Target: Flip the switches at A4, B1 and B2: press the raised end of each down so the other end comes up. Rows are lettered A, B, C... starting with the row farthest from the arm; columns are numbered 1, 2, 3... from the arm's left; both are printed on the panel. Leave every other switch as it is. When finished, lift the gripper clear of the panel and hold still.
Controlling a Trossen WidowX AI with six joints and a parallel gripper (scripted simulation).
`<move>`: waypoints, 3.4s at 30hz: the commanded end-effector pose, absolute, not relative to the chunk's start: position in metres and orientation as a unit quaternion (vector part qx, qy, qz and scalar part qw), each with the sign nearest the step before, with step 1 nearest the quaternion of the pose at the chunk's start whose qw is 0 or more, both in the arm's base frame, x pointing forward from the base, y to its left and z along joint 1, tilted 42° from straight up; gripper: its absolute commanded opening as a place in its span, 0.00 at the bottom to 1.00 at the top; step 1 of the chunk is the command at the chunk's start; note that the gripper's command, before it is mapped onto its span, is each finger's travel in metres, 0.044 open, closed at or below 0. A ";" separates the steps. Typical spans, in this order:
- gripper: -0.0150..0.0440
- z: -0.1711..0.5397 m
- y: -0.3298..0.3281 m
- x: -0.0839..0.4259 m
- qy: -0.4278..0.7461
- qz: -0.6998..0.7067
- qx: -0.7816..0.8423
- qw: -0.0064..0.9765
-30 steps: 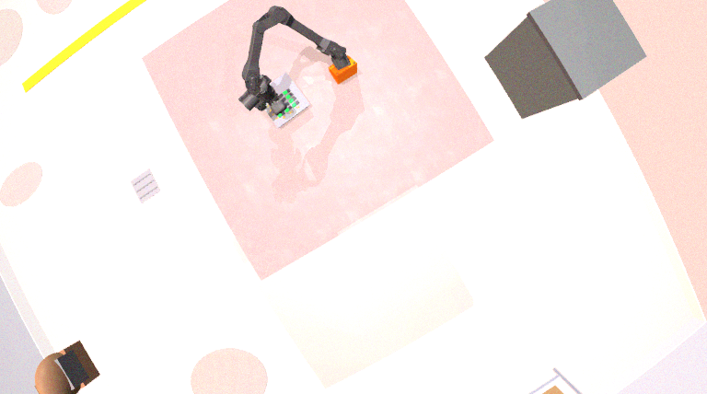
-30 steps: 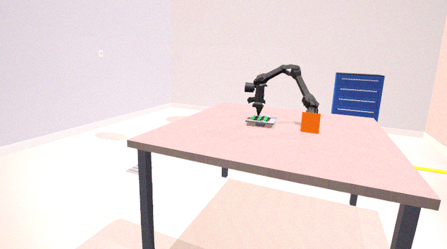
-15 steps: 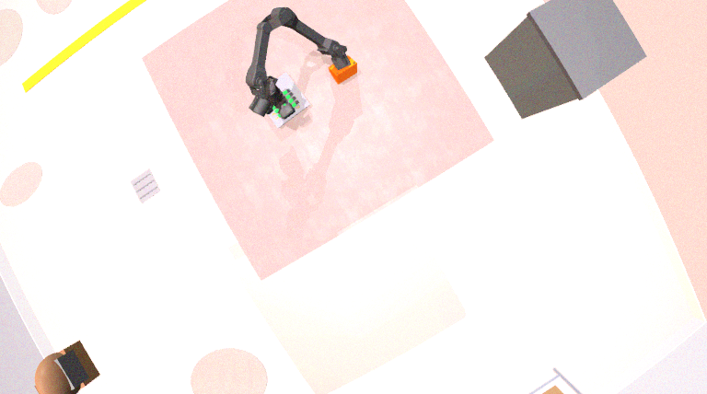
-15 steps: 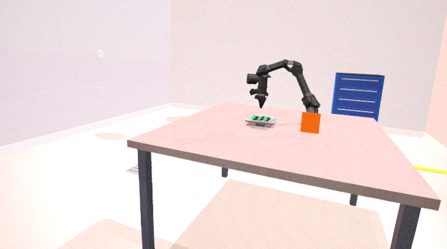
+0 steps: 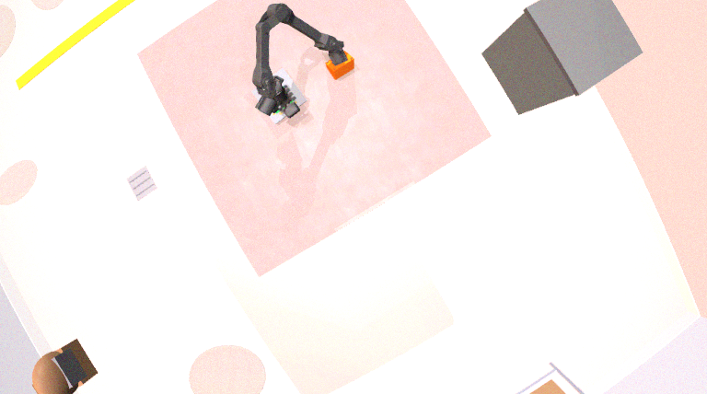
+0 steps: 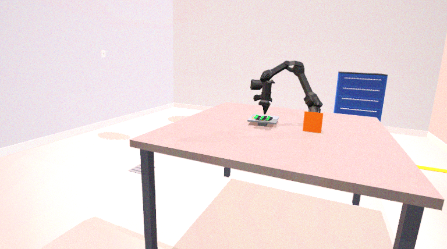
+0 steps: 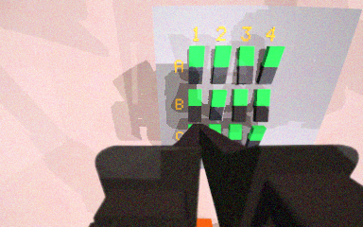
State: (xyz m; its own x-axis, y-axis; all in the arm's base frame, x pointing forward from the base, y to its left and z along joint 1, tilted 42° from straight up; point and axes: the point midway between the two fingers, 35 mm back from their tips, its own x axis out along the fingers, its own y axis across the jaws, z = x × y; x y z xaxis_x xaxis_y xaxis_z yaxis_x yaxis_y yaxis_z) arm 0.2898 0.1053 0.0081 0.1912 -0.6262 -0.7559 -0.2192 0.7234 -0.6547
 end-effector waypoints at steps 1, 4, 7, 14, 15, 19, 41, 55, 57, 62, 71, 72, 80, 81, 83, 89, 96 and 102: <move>0.25 0.003 0.101 0.292 0.615 -0.146 -0.345 0.694; 0.25 -0.001 0.098 0.293 0.615 -0.146 -0.345 0.694; 0.25 -0.002 0.097 0.293 0.615 -0.146 -0.345 0.694; 0.25 -0.009 0.091 0.295 0.615 -0.146 -0.345 0.694; 0.25 -0.010 0.090 0.295 0.615 -0.146 -0.345 0.694; 0.25 -0.011 0.089 0.295 0.615 -0.146 -0.345 0.694; 0.25 -0.012 0.089 0.295 0.614 -0.146 -0.345 0.694; 0.25 -0.013 0.088 0.296 0.614 -0.146 -0.345 0.694; 0.25 -0.013 0.087 0.296 0.614 -0.146 -0.345 0.694; 0.25 -0.014 0.087 0.296 0.614 -0.146 -0.345 0.694; 0.25 -0.015 0.086 0.296 0.614 -0.146 -0.345 0.694; 0.25 -0.015 0.086 0.296 0.614 -0.146 -0.345 0.694; 0.25 -0.016 0.085 0.296 0.614 -0.146 -0.345 0.694; 0.25 -0.016 0.085 0.296 0.614 -0.146 -0.345 0.694; 0.25 -0.014 0.088 0.296 0.616 -0.146 -0.342 0.694; 0.25 0.033 0.127 0.286 0.624 -0.149 -0.342 0.686; 0.25 0.047 0.116 0.307 0.624 -0.150 -0.342 0.687; 0.25 0.040 0.108 0.311 0.626 -0.152 -0.342 0.684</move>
